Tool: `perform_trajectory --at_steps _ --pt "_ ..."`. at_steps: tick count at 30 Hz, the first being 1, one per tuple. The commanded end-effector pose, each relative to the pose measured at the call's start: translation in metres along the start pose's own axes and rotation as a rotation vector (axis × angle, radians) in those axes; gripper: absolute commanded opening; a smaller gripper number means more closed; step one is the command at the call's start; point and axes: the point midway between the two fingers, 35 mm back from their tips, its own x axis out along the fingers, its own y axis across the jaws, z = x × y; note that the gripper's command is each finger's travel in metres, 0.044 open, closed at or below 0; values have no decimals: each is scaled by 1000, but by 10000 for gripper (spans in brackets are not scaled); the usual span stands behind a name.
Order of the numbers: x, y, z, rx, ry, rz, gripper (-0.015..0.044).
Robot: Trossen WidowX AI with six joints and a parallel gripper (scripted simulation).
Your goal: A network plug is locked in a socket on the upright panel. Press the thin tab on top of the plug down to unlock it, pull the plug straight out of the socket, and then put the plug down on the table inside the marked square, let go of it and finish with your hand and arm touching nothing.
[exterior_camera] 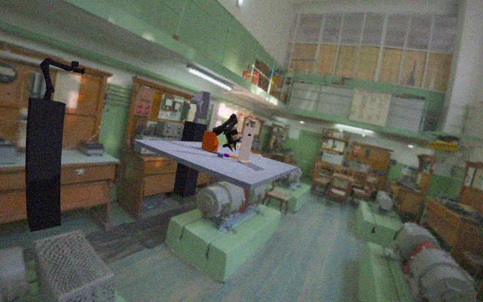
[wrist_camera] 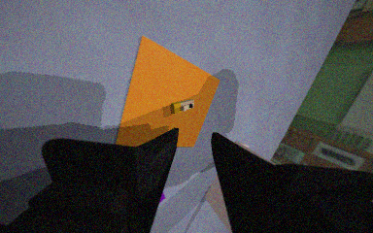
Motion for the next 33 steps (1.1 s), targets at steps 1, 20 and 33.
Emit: perform_trajectory --at_steps 1,20,33 --pt "-2 -5 0 -10 -4 -5 156" --pt "-14 -13 -2 -11 -2 -2 156" --pt "-23 -18 -1 -10 -3 -2 156"
